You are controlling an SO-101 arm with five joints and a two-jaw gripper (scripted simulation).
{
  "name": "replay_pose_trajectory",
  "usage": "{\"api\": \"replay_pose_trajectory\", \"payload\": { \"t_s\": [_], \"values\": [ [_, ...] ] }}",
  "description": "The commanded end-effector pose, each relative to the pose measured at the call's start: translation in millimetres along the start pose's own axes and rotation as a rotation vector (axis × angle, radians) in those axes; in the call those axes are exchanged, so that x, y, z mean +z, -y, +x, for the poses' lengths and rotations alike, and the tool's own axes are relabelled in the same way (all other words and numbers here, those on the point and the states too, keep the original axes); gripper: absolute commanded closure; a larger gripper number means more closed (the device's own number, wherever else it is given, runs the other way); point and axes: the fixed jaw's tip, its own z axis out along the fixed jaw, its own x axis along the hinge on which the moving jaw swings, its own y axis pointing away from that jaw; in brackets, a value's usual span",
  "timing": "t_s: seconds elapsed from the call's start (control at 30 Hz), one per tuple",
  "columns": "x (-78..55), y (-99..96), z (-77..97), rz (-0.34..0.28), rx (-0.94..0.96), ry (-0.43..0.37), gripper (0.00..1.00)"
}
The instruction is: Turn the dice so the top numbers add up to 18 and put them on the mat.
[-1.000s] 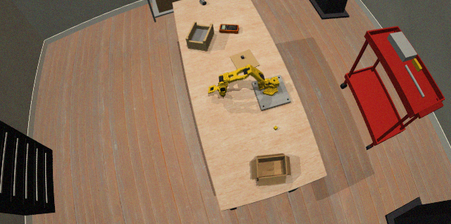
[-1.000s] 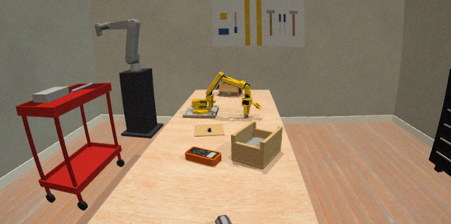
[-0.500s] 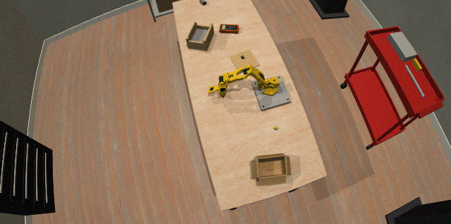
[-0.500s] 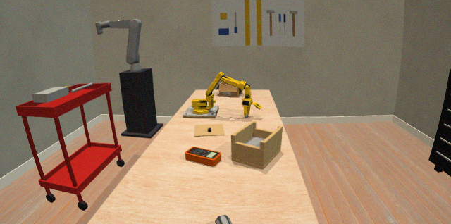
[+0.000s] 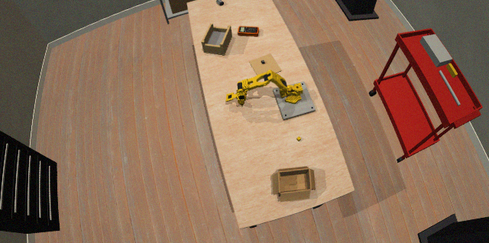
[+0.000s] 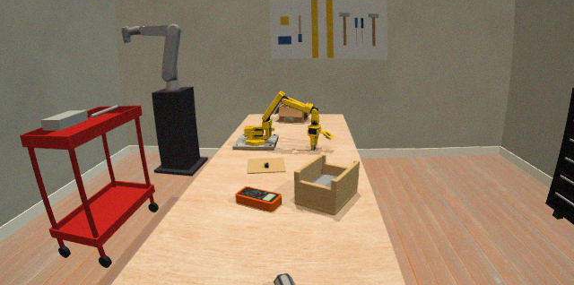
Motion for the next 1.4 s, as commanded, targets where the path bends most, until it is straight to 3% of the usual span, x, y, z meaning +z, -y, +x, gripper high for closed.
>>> {"api": "replay_pose_trajectory", "payload": {
  "t_s": [0.0, 0.33, 1.37],
  "values": [
    [5.6, 3.2, 4.3, 0.004, 0.003, -0.025, 0.82],
    [5.5, 7.5, 4.3, 0.004, 0.003, -0.025, 0.90],
    [5.5, 9.8, 4.3, 0.003, 0.003, -0.025, 1.00]
  ]
}}
